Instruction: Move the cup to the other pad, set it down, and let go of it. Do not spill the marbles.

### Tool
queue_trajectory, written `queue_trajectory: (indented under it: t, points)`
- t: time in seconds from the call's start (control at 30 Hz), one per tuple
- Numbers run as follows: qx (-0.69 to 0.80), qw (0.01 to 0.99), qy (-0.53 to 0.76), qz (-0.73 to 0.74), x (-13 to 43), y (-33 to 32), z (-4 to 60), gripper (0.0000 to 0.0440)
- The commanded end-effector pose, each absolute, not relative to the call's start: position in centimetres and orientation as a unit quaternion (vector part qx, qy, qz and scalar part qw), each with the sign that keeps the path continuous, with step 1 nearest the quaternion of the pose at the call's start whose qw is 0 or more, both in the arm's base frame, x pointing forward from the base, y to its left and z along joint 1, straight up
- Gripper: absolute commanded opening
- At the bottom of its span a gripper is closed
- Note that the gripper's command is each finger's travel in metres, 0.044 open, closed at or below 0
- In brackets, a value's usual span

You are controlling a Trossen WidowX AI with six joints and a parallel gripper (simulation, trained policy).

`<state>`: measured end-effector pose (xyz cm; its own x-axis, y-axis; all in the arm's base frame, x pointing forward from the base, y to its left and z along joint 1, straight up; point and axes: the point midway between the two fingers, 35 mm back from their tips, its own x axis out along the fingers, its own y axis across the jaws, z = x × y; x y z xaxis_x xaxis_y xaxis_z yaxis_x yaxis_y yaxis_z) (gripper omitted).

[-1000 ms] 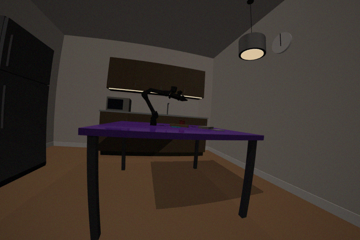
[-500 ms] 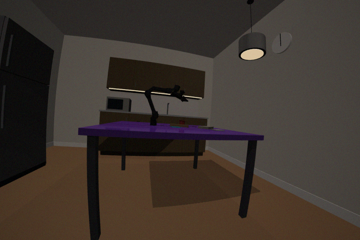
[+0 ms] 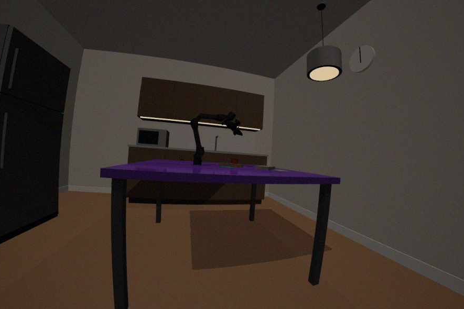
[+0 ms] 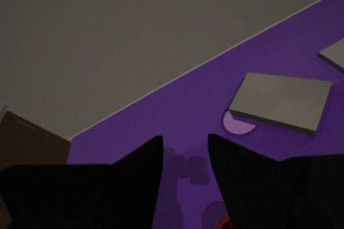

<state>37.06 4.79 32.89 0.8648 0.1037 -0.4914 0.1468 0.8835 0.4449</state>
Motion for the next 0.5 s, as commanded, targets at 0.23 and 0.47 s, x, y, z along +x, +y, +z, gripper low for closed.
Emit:
queue_trajectory:
  t: [0.23, 0.47]
  points:
    - [0.301, 0.896, 0.324, -0.038, 37.8, 6.1, 32.3, 0.0149]
    - [0.332, 0.869, 0.363, -0.063, 38.0, 6.7, 31.7, 0.015]
